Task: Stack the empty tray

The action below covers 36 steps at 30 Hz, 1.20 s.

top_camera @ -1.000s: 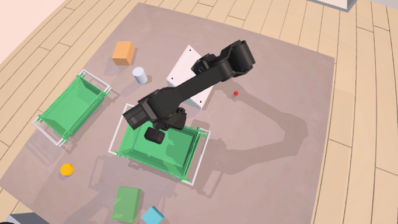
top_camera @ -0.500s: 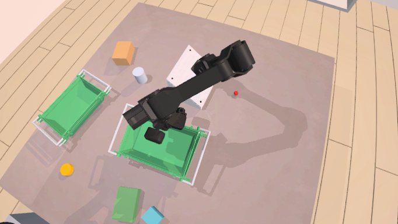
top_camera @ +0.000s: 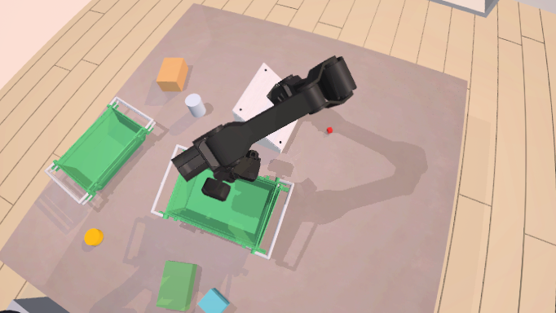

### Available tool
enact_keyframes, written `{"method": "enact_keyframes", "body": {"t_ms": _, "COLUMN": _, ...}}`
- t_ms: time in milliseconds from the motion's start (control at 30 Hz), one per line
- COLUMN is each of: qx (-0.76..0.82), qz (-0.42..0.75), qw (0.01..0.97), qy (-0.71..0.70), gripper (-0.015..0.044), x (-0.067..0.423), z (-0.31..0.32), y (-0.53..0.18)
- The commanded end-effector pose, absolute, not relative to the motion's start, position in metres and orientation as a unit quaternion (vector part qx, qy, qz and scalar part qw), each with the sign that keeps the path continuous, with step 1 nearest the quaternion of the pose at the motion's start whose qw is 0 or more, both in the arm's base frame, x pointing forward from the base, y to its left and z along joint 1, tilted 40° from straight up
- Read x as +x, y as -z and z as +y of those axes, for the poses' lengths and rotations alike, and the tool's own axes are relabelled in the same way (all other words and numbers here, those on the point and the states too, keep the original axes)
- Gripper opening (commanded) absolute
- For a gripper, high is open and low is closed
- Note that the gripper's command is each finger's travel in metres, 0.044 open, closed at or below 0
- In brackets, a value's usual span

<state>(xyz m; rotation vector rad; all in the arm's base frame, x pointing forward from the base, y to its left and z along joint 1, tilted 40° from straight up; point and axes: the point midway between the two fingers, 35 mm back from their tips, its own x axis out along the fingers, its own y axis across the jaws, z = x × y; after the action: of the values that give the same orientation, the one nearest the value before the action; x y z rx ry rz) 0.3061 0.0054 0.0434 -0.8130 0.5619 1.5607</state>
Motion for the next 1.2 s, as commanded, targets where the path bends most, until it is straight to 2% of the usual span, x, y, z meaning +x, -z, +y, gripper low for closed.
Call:
{"method": "enact_keyframes", "body": {"t_ms": 0, "qx": -0.346, "qz": 0.249, "qw": 0.596, "qy": -0.681, "gripper": 0.0000, "x": 0.302, "z": 0.009, "y": -0.040}}
{"method": "enact_keyframes", "body": {"t_ms": 1167, "qx": -0.346, "qz": 0.248, "qw": 0.596, "qy": -0.681, "gripper": 0.0000, "x": 0.298, "z": 0.014, "y": -0.033}}
